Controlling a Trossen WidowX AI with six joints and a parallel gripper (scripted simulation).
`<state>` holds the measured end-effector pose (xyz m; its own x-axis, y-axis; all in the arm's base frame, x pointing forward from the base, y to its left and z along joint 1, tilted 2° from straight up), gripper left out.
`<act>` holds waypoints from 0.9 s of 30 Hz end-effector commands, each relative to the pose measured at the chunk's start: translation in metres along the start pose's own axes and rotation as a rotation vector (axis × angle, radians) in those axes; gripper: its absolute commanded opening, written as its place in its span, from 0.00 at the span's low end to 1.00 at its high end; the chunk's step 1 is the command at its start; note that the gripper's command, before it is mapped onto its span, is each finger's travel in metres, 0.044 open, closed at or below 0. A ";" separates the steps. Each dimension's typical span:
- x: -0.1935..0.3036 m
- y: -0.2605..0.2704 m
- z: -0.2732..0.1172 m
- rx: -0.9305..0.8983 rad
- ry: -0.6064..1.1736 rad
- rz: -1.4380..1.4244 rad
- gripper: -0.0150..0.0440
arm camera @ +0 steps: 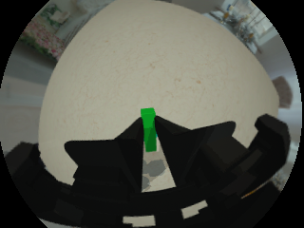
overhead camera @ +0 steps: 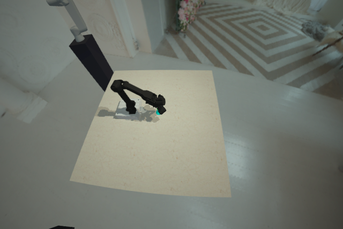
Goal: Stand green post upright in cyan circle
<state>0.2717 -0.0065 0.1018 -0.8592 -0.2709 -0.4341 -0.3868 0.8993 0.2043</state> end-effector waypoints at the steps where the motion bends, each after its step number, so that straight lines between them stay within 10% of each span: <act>1: -0.001 -0.001 0.000 -0.008 -0.034 0.011 0.29; 27: 0.001 -0.011 0.004 -0.060 -0.216 0.040 0.29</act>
<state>0.2765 -0.0148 0.0943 -0.7957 -0.1663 -0.5824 -0.3807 0.8852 0.2673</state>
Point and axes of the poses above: the point midway between the two fingers, 35 mm back from their tips, its own z axis out along the fingers, its own y axis across the jaws, x = y × z, the point moved 2 cm from there along -z, back along the fingers, and after that the axes turned 9 degrees about z, right-handed, at the moved point
